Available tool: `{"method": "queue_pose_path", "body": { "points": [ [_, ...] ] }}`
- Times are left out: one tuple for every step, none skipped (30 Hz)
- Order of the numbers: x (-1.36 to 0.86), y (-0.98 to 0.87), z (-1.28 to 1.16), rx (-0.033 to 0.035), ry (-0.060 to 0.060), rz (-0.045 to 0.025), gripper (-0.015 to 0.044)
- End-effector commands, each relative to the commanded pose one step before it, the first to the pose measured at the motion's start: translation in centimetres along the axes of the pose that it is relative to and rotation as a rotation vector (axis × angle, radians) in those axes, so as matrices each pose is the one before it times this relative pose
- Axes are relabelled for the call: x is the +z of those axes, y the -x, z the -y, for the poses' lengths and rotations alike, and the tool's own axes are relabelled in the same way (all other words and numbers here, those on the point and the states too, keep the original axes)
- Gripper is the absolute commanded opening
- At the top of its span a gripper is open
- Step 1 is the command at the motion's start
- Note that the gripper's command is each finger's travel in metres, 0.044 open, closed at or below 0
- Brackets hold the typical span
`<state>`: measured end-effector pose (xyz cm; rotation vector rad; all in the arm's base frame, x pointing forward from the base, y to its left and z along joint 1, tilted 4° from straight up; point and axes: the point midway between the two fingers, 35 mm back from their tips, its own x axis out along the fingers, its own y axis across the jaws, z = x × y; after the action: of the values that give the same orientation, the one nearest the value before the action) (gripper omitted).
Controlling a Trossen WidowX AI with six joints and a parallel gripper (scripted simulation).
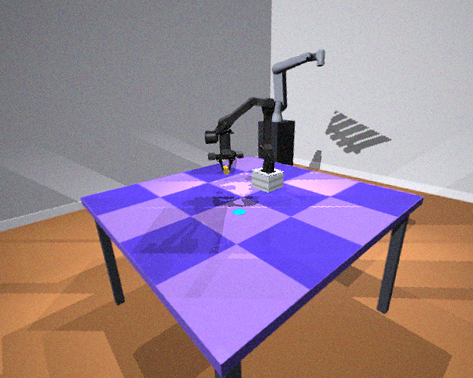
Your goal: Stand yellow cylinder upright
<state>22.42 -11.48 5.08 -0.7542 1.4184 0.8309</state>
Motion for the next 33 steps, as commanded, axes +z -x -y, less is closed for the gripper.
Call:
{"method": "queue_pose_path", "body": {
  "points": [
    [0.833,0.174,0.404,-0.00084,0.011,-0.00911,0.0105],
    [0.221,0.041,0.083,-0.0006,0.0027,-0.00044,0.0105],
    [0.223,0.041,0.082,-0.0006,0.0027,-0.00043,0.0105],
    [0.224,0.041,0.08,-0.00061,0.0027,-0.00042,0.0105],
    [0.225,0.04,0.079,-0.00061,0.0027,-0.00041,0.0105],
    [0.227,0.04,0.078,-0.00061,0.0027,-0.0004,0.0105],
    [0.228,0.04,0.076,-0.00062,0.0027,-0.00039,0.0105],
    [0.229,0.04,0.075,-0.00062,0.0027,-0.00038,0.0105],
    [0.23,0.04,0.073,-0.00062,0.0027,-0.00037,0.0105],
    [0.232,0.039,0.072,-0.00063,0.0027,-0.00036,0.0105],
    [0.233,0.039,0.07,-0.00063,0.0027,-0.00035,0.0105],
    [0.234,0.039,0.069,-0.00063,0.0027,-0.00034,0.0105],
    [0.235,0.039,0.067,-0.00063,0.0027,-0.00033,0.0105],
    [0.237,0.038,0.066,-0.00064,0.0027,-0.00033,0.0105],
    [0.238,0.038,0.064,-0.00064,0.0027,-0.00032,0.0105],
    [0.239,0.038,0.063,-0.00064,0.0027,-0.00031,0.0105],
    [0.24,0.038,0.061,-0.00064,0.0027,-0.0003,0.0105],
    [0.241,0.038,0.06,-0.00065,0.0027,-0.00029,0.0105],
    [0.243,0.037,0.058,-0.00065,0.0027,-0.00028,0.0105],
    [0.244,0.037,0.057,-0.00065,0.0027,-0.00027,0.0105],
    [0.245,0.037,0.055,-0.00065,0.0027,-0.00026,0.0105],
    [0.246,0.037,0.053,-0.00065,0.0027,-0.00025,0.0105],
    [0.247,0.037,0.052,-0.00065,0.0027,-0.00024,0.0105],
    [0.248,0.036,0.05,-0.00066,0.0027,-0.00023,0.0105],
    [0.249,0.036,0.049,-0.00066,0.0027,-0.00022,0.0105],
    [0.251,0.036,0.047,-0.00066,0.0027,-0.00021,0.0105],
    [0.252,0.036,0.045,-0.00066,0.0027,-0.0002,0.0105],
    [0.253,0.036,0.044,-0.00066,0.0027,-0.00019,0.0105],
    [0.254,0.035,0.042,-0.00066,0.0027,-0.00018,0.0105],
    [0.255,0.035,0.04,-0.00066,0.0027,-0.00017,0.0105],
    [0.256,0.035,0.038,-0.00066,0.0027,-0.00016,0.0105],
    [0.257,0.035,0.037,-0.00066,0.0027,-0.00015,0.0105],
    [0.258,0.035,0.035,-0.00066,0.0027,-0.00014,0.0105]
  ]
}}
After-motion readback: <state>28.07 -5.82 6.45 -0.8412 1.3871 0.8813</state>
